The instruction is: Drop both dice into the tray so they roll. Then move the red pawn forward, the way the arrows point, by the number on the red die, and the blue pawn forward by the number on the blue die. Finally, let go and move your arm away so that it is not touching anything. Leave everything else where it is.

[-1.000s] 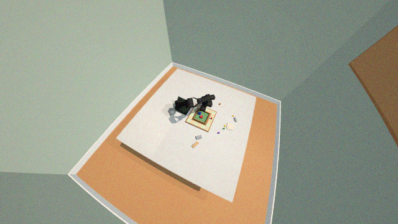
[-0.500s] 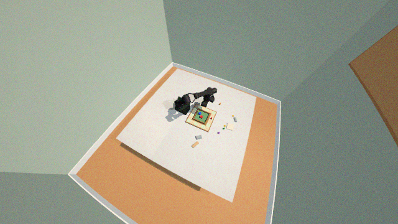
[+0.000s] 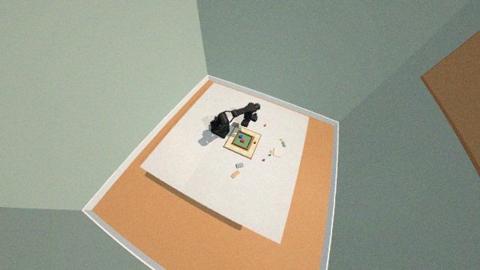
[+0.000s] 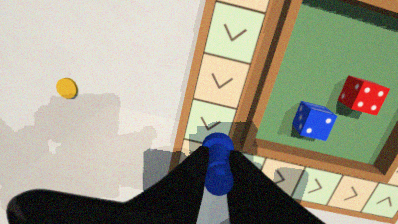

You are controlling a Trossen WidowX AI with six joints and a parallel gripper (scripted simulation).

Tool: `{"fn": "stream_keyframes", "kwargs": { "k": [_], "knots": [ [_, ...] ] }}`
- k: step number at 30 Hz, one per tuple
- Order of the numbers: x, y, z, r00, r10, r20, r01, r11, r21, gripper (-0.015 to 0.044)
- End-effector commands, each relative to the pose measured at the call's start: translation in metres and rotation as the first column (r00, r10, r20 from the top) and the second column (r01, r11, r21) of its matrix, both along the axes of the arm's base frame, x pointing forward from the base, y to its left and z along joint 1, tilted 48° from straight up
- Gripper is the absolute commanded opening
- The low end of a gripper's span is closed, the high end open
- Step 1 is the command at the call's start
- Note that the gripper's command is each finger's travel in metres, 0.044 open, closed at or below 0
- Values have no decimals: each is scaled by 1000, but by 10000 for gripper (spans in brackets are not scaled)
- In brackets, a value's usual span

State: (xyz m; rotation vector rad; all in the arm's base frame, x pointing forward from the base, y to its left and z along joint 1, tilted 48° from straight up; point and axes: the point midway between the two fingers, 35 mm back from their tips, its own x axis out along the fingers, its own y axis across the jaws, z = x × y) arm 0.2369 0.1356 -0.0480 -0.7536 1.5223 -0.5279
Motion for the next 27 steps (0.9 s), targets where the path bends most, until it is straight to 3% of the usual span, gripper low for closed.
{"fn": "stream_keyframes", "kwargs": {
  "k": [1, 27],
  "knots": [
    [-14, -5, -7, 1000, -4, 4, 4, 1000, 6, 0],
    [-82, -56, -44, 1000, -4, 0, 4, 1000, 4, 0]
  ]
}}
